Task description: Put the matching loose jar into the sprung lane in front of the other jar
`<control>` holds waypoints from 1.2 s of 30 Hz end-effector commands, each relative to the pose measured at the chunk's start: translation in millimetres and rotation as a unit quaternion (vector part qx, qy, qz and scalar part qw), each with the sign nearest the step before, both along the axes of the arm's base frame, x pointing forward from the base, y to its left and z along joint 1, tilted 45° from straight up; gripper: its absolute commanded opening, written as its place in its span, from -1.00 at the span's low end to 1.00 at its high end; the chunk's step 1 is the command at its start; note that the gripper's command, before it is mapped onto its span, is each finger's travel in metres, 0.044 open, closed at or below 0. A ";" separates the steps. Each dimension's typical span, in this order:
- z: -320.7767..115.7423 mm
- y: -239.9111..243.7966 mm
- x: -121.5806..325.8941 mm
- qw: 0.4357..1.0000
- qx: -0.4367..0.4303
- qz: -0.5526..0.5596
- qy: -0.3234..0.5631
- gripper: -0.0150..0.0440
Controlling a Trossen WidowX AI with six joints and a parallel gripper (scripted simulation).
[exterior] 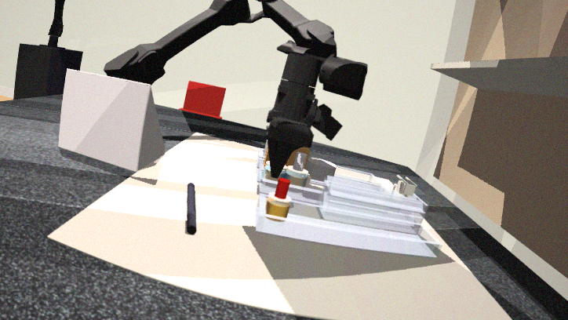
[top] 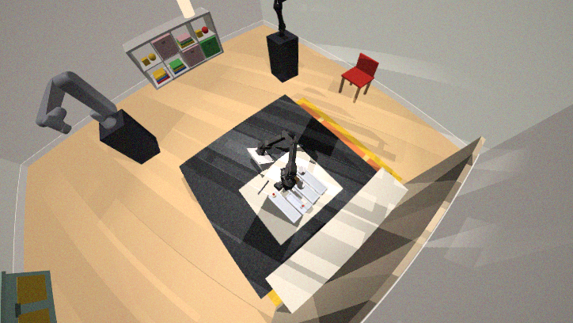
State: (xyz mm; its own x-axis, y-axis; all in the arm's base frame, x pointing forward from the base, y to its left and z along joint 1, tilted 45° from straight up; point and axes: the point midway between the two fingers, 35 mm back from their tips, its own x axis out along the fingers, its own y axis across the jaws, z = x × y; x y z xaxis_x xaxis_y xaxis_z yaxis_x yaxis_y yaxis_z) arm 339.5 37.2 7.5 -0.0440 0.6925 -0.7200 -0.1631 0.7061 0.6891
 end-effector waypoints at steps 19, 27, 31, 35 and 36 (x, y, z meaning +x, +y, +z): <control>-0.4 -0.5 -2.2 1.000 0.005 0.000 -0.006 -0.49; -0.6 -0.4 -1.7 1.000 0.005 0.000 -0.007 0.22; -0.6 -0.4 -1.7 1.000 0.005 0.000 -0.007 0.43; 2.7 -3.8 -1.4 1.000 0.005 0.000 -0.007 0.43; 4.8 -5.9 -1.2 1.000 0.004 0.000 -0.007 0.43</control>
